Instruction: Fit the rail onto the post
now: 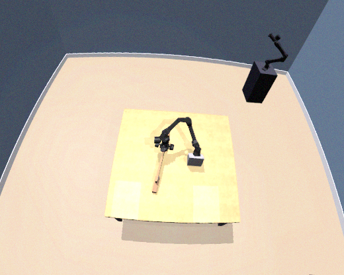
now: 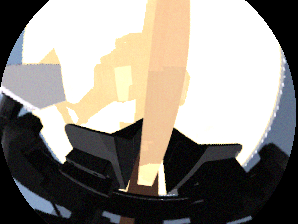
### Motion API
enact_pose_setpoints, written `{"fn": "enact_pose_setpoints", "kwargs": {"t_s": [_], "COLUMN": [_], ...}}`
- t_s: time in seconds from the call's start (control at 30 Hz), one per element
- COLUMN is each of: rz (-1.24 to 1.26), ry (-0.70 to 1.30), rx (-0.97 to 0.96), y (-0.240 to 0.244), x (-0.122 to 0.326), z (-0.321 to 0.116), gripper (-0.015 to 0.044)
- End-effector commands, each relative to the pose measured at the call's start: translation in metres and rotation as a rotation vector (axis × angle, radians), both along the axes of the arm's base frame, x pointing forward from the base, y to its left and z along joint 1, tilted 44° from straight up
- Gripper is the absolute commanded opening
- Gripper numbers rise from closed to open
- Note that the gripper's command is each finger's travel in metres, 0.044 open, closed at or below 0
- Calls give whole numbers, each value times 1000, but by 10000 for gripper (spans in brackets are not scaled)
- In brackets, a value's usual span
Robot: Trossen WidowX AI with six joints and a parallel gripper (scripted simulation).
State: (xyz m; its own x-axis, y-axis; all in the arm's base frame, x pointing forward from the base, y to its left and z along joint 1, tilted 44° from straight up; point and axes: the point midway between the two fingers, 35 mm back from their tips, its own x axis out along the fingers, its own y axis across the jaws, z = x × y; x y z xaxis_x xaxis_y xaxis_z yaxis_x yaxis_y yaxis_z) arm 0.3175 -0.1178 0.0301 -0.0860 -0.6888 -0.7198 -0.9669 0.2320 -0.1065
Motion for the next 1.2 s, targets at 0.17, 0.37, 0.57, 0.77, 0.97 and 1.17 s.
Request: {"fn": "enact_pose_setpoints", "kwargs": {"t_s": [0.17,0.37,0.57,0.77,0.97,1.17], "rz": [4,4,4,4,4,4], "ry": [3,3,3,3,3,3], "rx": [-2,-3,-3,-3,-3,-3], "y": [-3,-4,-5,-6,-7,-8], "x": [-1,-1,-1,-2,-2,-3], "z": [2,3,5,6,8,9], "gripper": [0,0,0,0,0,0]}}
